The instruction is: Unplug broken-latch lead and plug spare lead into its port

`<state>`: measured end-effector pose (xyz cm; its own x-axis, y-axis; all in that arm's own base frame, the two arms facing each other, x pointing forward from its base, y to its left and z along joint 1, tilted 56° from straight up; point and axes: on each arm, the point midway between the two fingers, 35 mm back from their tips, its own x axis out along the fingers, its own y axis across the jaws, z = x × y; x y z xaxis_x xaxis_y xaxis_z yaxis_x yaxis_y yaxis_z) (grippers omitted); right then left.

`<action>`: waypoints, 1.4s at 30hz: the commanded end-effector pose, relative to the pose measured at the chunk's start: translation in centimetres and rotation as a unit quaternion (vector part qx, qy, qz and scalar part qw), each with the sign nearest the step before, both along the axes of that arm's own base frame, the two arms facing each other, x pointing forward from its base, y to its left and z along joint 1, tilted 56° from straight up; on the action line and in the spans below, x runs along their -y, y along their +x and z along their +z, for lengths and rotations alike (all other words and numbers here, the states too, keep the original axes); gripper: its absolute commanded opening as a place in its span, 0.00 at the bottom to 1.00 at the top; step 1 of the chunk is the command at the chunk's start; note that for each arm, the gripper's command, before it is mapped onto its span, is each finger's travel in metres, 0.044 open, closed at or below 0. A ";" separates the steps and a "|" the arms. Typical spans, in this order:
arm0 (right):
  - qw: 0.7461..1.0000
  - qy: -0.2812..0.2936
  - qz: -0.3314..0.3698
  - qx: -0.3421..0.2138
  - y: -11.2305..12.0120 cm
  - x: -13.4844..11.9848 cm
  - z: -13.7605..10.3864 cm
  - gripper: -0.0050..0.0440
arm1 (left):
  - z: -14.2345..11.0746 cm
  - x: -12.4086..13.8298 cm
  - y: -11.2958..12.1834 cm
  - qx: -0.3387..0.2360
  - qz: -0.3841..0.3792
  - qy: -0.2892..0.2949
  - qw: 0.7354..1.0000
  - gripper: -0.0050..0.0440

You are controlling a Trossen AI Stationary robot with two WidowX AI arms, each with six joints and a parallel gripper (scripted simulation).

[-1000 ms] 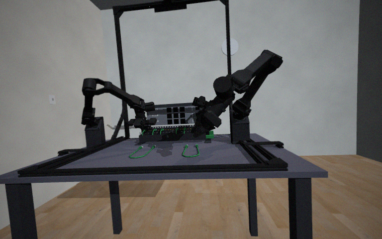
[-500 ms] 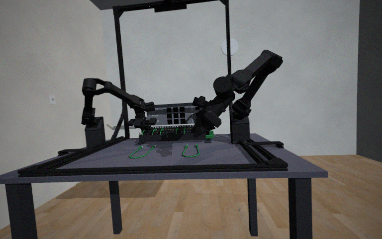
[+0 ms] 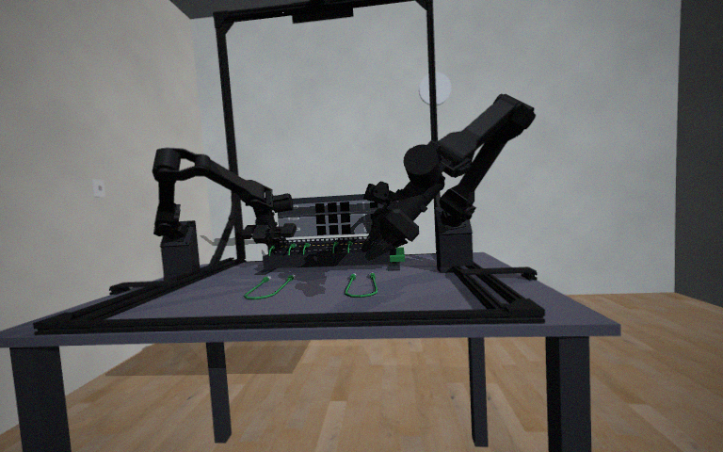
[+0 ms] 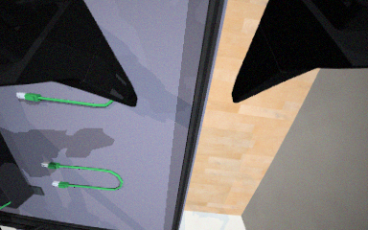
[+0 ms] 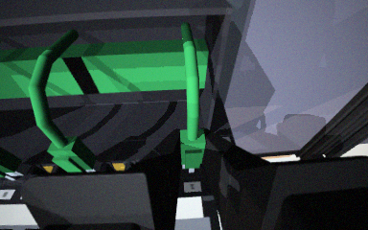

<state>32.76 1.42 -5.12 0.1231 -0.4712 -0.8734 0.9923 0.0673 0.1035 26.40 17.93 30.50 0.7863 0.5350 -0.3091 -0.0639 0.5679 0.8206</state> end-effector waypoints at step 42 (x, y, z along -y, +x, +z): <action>0.998 0.069 0.008 -0.013 0.0 -0.1 -0.1 0.21 | 0.0 0.0 0.0 0.000 0.000 0.000 1.000 1.00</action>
